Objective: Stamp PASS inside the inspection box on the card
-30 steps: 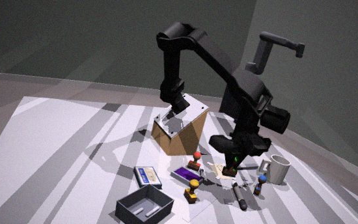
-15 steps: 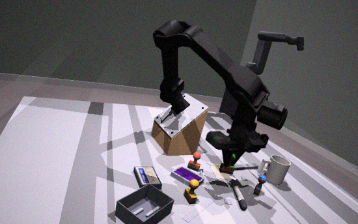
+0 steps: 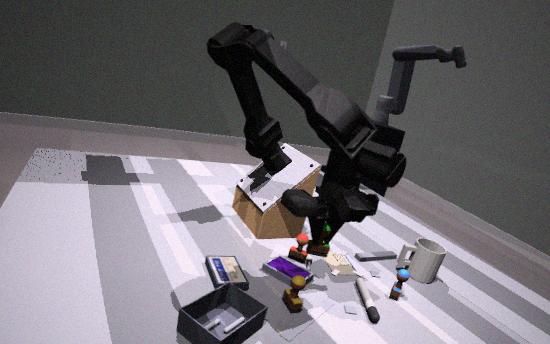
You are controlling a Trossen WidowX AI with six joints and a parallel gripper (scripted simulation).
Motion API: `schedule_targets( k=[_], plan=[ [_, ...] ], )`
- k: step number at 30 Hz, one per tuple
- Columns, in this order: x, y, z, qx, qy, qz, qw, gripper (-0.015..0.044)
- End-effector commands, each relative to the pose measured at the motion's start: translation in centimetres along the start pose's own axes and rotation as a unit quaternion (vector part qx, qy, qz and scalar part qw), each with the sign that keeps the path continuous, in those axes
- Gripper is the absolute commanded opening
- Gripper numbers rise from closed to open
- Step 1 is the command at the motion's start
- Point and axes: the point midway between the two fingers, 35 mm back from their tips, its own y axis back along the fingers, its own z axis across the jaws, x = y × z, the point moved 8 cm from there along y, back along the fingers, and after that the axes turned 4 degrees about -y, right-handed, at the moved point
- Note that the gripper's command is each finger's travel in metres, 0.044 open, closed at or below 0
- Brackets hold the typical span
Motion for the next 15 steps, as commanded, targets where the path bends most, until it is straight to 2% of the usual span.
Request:
schedule_targets(
  k=[1,7,15],
  plan=[
    [1.4,-0.1,-1.4,0.003,0.001,0.002,1.000,0.0000],
    [3.1,-0.2,-2.8,0.003,0.001,0.002,1.000,0.0000],
    [3.1,-0.5,-2.8,0.003,0.001,0.002,1.000,0.0000]
  ],
)
